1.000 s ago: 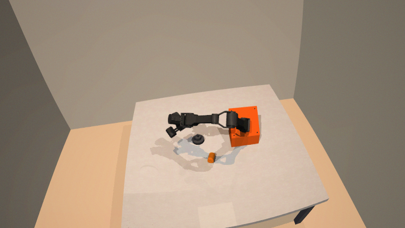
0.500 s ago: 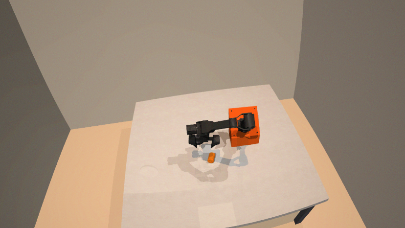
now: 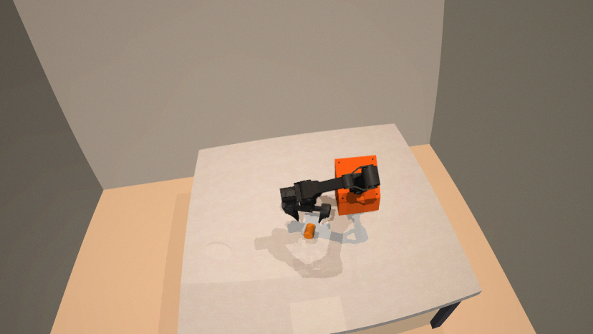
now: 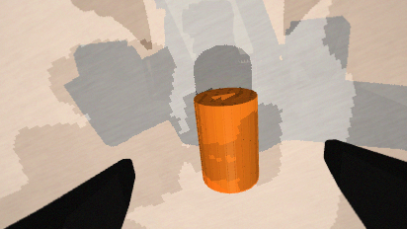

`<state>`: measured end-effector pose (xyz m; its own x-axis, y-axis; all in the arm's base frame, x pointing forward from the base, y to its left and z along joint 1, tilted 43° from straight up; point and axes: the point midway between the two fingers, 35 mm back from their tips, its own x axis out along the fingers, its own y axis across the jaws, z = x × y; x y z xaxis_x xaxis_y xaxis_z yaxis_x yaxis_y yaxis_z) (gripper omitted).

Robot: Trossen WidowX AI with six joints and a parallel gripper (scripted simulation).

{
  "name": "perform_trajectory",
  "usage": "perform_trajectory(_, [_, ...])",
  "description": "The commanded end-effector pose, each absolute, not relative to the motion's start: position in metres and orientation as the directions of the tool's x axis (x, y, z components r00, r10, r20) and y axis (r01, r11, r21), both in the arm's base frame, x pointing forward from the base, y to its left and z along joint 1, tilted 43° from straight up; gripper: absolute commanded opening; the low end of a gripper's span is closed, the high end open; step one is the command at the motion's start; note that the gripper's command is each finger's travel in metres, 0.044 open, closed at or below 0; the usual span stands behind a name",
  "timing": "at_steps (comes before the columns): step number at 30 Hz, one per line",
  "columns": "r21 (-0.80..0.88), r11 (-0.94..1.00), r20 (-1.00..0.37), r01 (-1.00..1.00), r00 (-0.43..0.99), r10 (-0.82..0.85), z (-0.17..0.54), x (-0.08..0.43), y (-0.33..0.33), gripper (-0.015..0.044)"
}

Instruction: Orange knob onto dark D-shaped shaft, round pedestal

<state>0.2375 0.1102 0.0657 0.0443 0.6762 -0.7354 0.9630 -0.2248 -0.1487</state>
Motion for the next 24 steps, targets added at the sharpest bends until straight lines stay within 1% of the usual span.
perform_trajectory(1, [-0.163,-0.223,-0.731,0.961,0.034,0.682,0.056,0.235,0.121,0.044])
perform_trajectory(24, [-0.162,-0.222,-0.731,0.962,0.033,0.681,0.032,0.237,0.142,0.044])
